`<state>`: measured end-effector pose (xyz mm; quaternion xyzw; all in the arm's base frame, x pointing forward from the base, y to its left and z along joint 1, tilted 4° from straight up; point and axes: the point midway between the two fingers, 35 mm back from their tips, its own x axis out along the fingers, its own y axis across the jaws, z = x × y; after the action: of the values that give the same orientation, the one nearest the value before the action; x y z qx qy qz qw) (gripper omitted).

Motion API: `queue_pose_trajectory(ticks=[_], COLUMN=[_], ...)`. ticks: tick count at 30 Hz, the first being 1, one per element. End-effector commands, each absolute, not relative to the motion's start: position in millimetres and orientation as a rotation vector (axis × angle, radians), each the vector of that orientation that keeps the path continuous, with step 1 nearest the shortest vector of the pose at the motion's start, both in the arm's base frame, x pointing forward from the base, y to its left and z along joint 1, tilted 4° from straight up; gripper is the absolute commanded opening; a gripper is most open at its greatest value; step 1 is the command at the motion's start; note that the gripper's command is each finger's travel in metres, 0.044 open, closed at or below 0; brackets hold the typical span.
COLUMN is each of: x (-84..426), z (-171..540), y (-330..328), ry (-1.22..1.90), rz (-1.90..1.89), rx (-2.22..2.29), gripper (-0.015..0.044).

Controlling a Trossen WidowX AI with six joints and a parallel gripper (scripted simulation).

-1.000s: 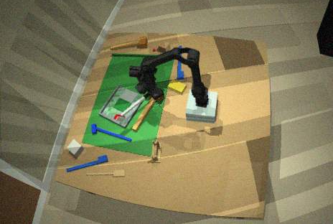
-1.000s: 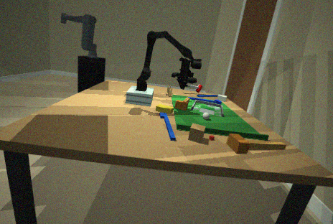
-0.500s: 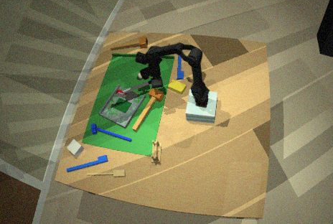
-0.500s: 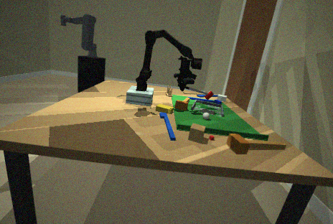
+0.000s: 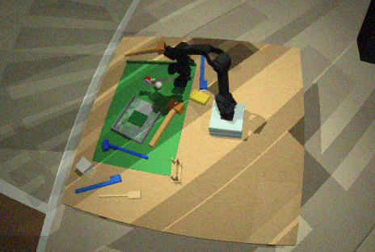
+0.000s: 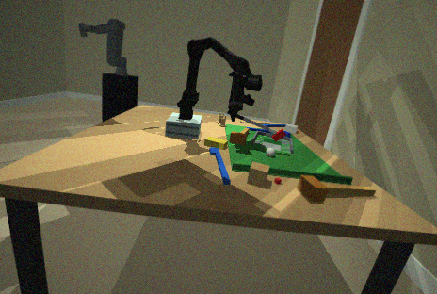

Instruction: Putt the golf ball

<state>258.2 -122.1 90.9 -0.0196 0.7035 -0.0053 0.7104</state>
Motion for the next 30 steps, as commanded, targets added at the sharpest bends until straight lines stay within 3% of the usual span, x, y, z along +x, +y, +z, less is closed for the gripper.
queue_pose_trajectory(ticks=[1, 30], x=[246.8, 235.1], z=[98.3, 58.1], y=[-145.2, -164.1], ry=[1.555, 1.558], rz=[-0.14, -0.229], rx=[0.045, 0.116], gripper=[0.0, 0.0])
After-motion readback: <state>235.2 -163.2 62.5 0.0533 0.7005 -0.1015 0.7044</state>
